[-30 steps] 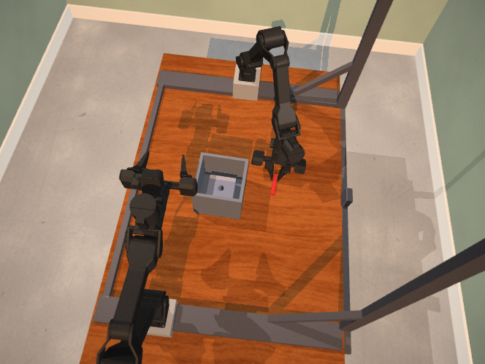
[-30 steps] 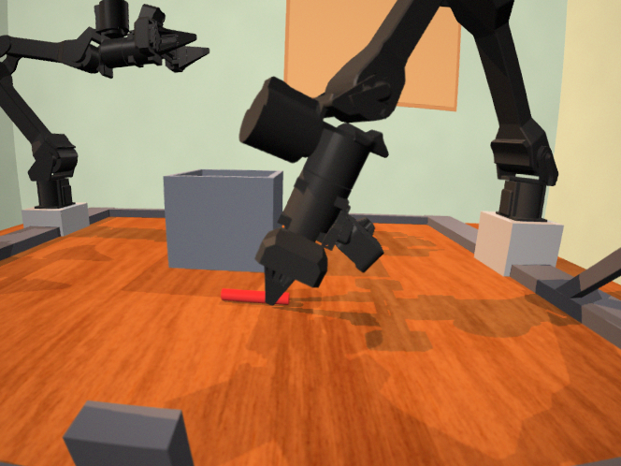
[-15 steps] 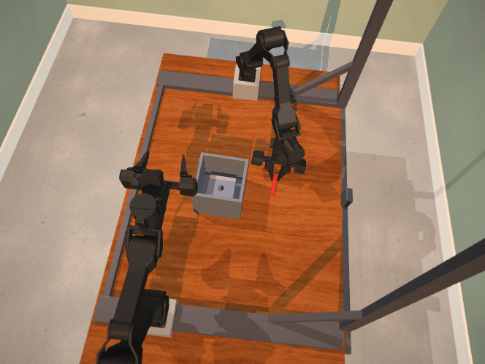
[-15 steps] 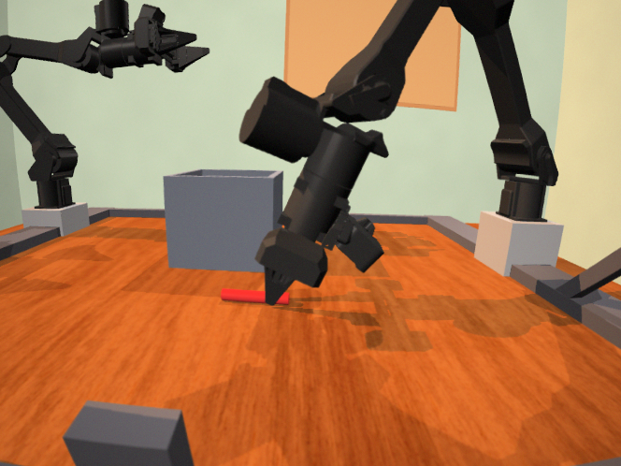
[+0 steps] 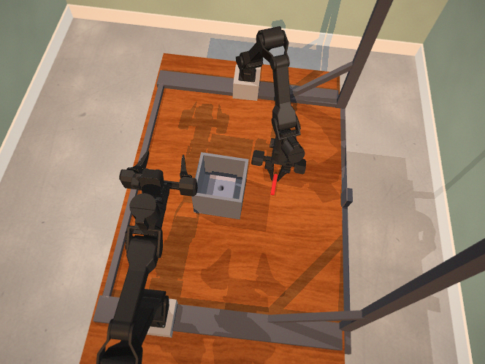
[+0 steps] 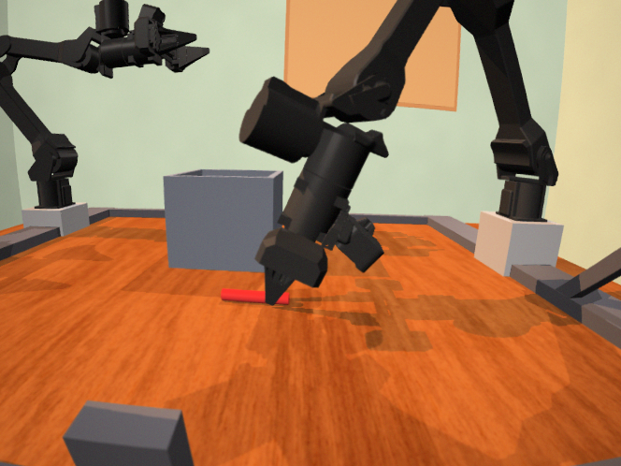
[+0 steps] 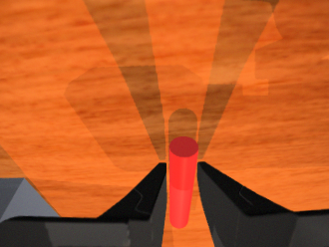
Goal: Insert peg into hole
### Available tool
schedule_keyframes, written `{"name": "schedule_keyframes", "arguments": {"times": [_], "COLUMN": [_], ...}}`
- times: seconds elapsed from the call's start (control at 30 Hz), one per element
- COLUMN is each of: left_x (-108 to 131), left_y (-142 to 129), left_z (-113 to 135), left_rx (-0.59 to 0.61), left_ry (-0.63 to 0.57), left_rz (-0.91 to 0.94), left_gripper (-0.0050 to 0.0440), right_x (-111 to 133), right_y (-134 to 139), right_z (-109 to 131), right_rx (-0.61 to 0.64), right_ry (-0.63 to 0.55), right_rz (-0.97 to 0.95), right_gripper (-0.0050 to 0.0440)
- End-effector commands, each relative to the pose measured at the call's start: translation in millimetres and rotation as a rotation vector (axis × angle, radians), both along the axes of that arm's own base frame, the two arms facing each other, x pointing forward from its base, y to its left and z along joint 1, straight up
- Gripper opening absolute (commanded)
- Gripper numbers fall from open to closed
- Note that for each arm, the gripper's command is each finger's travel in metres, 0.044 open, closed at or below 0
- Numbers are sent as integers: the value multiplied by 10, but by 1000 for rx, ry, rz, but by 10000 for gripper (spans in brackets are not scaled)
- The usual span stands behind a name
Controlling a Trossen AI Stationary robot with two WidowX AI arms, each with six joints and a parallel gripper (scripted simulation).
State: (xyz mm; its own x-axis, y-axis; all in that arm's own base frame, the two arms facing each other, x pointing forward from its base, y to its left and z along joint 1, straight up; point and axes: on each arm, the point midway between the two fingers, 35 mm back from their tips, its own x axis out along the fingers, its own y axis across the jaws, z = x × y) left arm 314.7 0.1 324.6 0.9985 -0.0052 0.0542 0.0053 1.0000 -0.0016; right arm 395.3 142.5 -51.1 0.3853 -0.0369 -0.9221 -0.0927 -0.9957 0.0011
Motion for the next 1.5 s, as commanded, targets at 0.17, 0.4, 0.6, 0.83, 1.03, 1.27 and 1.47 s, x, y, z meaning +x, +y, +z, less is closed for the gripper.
{"name": "schedule_keyframes", "arguments": {"times": [0.17,0.4,0.6,0.83,1.03,1.27,1.47], "left_x": [-19,-19,-19,-19,-19,-19,-19], "left_y": [5,5,5,5,5,5,5], "left_z": [35,35,35,35,35,35,35], "left_rx": [5,5,5,5,5,5,5], "left_ry": [-11,-11,-11,-11,-11,-11,-11], "left_rz": [2,2,2,2,2,2,2], "left_gripper": [440,440,440,440,440,440,440], "right_x": [32,32,32,32,32,32,32], "right_y": [27,27,27,27,27,27,27], "right_z": [63,63,63,63,63,63,63], "right_rx": [8,8,8,8,8,8,8], "right_ry": [-17,-17,-17,-17,-17,-17,-17], "right_rz": [3,3,3,3,3,3,3], "right_gripper": [82,81,80,79,78,77,76]}}
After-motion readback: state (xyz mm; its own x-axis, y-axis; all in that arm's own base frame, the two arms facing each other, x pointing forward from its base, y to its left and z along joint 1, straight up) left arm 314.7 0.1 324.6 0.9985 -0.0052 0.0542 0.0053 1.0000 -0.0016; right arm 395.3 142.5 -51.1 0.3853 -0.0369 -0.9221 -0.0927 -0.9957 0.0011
